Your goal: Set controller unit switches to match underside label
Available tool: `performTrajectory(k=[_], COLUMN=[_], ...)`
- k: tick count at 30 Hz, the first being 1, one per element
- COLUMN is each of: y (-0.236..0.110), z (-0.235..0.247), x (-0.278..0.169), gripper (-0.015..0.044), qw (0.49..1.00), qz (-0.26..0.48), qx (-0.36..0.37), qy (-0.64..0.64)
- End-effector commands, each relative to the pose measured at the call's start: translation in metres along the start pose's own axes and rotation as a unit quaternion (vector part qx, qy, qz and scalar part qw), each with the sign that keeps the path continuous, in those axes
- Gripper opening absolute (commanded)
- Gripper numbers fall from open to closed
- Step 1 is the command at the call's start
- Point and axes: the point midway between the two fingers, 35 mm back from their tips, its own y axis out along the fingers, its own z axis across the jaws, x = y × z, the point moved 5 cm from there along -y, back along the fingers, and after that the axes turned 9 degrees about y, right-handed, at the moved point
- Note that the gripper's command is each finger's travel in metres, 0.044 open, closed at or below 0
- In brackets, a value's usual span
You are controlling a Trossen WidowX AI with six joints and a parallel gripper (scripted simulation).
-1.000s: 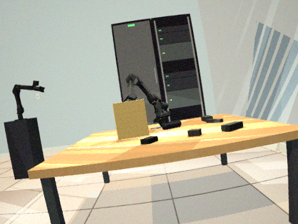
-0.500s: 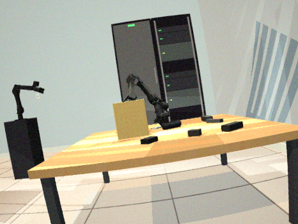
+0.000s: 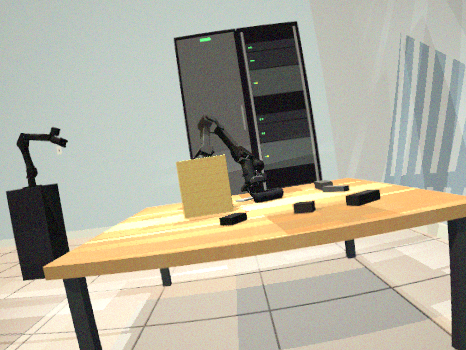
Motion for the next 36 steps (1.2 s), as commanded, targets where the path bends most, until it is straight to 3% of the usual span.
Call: performTrajectory(k=[1, 36], y=[0.002, 0.010], z=[-0.006, -0.032], x=[0.001, 0.016], gripper=[0.0000, 0.0000], qw=[1.000, 1.000], qz=[-0.001, -0.002], qx=[-0.004, -0.005], qy=[-0.001, -0.002])
